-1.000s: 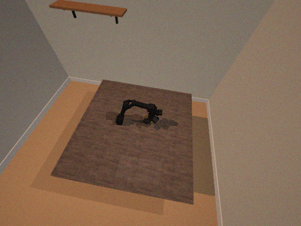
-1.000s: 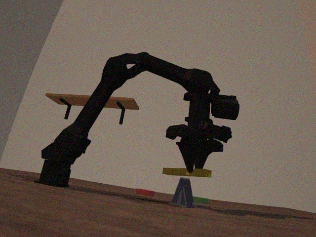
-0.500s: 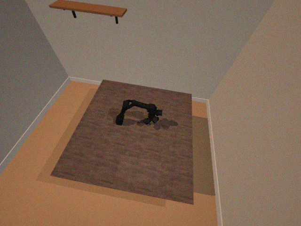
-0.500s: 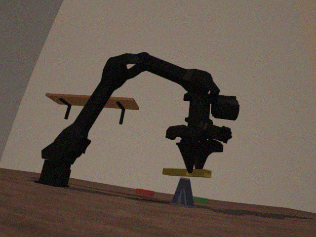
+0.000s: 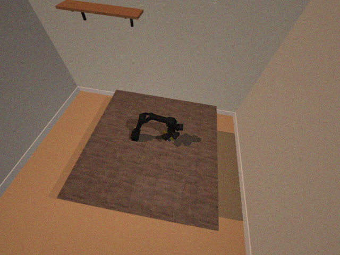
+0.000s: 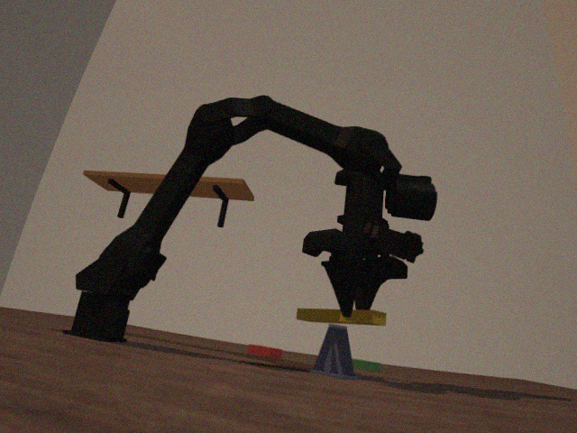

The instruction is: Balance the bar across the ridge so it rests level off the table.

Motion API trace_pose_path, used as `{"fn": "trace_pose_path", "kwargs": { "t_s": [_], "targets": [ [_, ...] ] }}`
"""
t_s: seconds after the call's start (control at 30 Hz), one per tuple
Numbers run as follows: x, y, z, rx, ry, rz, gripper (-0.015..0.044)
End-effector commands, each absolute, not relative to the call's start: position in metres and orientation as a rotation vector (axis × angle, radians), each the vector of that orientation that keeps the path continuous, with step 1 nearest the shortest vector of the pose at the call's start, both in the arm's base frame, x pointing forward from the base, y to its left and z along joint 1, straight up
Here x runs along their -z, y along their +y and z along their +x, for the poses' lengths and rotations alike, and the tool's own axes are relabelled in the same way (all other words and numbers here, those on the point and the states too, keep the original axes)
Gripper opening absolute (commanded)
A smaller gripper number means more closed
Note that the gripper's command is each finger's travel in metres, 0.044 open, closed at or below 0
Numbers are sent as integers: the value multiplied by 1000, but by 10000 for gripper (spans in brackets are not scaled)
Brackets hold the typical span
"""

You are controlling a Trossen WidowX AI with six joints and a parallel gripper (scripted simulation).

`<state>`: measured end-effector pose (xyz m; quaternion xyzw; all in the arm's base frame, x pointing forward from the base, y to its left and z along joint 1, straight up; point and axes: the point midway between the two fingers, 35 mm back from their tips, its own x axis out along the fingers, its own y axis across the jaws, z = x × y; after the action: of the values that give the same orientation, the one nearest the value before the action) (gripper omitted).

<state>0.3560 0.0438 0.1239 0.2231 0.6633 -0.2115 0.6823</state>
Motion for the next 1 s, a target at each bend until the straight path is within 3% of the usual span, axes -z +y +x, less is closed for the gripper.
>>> {"fn": "trace_pose_path", "kwargs": {
  "t_s": [0.0,0.97],
  "targets": [
    [-124,43,356,479,1484,501,0],
    [-121,43,356,479,1484,501,0]
  ]
}}
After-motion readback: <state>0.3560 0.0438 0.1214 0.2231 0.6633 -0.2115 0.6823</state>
